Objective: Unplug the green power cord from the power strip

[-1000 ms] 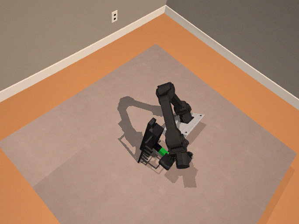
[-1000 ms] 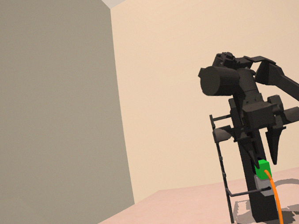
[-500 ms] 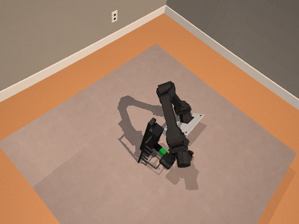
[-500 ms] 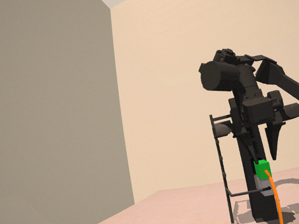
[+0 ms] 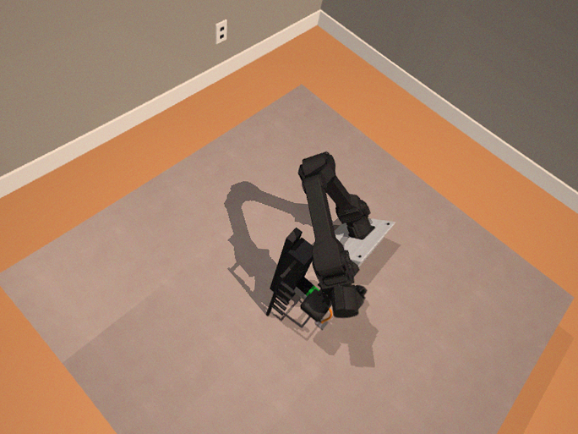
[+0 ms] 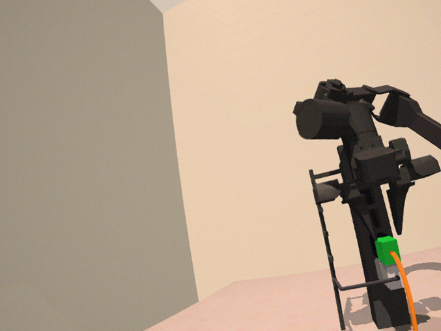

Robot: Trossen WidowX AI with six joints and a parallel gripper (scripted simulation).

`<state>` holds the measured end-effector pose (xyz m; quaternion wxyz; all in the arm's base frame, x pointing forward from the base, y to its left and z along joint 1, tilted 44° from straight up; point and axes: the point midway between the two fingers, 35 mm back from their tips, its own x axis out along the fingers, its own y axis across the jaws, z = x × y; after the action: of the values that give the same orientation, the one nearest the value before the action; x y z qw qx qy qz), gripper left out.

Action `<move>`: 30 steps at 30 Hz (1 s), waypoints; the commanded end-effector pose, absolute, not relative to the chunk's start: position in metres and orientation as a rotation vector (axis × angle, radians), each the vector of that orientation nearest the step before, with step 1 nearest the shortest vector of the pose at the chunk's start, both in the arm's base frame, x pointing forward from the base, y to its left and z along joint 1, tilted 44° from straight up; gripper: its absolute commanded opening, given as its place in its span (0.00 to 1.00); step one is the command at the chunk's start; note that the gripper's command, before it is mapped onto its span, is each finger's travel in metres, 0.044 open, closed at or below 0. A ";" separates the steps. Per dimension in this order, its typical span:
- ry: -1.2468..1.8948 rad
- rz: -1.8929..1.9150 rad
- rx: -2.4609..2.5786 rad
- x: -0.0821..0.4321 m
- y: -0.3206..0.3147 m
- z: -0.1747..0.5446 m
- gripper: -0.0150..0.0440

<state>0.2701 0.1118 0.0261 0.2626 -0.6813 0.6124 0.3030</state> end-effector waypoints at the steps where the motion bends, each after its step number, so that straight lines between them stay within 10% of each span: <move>1: 1.657 0.820 -1.854 0.270 0.107 0.031 0.53; 20: 1.657 0.819 -1.855 0.270 0.092 0.028 0.53; 30: 1.660 0.819 -1.844 0.270 0.094 0.029 0.31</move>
<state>0.2707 0.0933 0.0289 0.2622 -0.6810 0.6133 0.3022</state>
